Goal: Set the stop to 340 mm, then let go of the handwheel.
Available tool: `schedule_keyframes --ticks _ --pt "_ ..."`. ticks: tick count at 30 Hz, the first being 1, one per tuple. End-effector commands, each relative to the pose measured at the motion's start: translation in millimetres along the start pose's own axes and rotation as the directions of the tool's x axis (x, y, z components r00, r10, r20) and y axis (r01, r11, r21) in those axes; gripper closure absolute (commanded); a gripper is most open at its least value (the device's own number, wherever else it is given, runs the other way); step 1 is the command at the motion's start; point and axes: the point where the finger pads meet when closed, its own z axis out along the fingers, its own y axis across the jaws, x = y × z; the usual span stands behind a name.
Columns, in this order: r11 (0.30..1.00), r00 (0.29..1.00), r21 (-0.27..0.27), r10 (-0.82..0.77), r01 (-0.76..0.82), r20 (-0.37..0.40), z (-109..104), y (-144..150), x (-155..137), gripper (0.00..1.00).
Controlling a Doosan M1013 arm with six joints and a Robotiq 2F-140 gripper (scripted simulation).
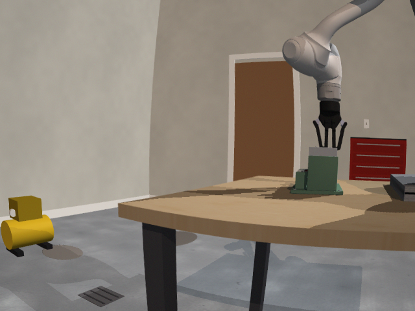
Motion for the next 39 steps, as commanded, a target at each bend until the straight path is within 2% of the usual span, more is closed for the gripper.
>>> schedule_keyframes --ticks 1,20,39 --pt "1.000 1.000 -0.002 0.000 0.000 0.004 -2 2 -1 0.96" --pt "1.000 1.000 -0.002 0.000 0.000 0.004 -8 4 -1 0.96" --pt "1.000 1.000 -0.002 0.000 0.000 0.004 -23 2 -1 0.96"
